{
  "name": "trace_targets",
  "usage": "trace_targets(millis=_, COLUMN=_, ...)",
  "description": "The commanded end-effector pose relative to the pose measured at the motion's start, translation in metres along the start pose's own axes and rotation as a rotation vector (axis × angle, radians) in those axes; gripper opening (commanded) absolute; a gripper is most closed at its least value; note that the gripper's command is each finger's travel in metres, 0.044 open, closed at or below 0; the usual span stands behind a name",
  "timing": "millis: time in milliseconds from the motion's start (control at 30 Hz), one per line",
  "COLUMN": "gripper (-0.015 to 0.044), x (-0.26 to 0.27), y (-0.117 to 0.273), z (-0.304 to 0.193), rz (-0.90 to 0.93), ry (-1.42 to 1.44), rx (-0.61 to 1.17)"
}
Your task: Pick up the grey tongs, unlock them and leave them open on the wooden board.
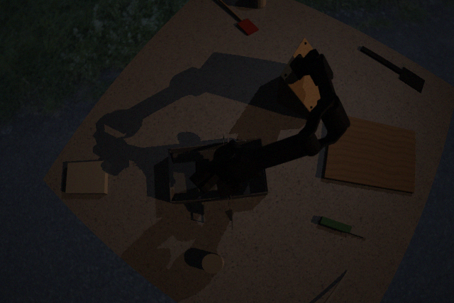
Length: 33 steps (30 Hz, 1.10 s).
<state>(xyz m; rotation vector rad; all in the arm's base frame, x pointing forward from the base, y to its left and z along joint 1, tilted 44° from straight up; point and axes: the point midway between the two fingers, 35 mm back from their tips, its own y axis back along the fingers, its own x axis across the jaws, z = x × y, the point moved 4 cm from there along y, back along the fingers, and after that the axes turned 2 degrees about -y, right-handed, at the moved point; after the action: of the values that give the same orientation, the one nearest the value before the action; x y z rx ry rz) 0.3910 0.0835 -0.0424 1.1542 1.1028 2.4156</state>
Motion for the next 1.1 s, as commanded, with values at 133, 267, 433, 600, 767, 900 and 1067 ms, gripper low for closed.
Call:
trace_targets(millis=133, gripper=0.0151, x=0.000, y=0.000, z=0.000, rz=0.000, ry=0.001, rx=0.000)
trace_targets(millis=267, gripper=0.0105, x=0.000, y=0.000, z=0.000, rz=0.000, ry=0.001, rx=0.000)
trace_targets(millis=433, gripper=0.0072, x=0.000, y=0.000, z=0.000, rz=0.000, ry=0.001, rx=0.000)
trace_targets(millis=600, gripper=0.0038, x=0.000, y=0.000, z=0.000, rz=0.000, ry=0.001, rx=0.000)
trace_targets(millis=767, gripper=-0.0054, x=0.000, y=0.000, z=0.000, rz=0.000, ry=0.001, rx=0.000)
trace_targets(millis=900, gripper=-0.0150, x=-0.001, y=0.009, z=0.001, rz=-0.002, ry=0.000, rx=0.000)
trace_targets(millis=1067, gripper=-0.0150, x=-0.006, y=0.070, z=0.004, rz=-0.005, ry=-0.007, rx=0.005)
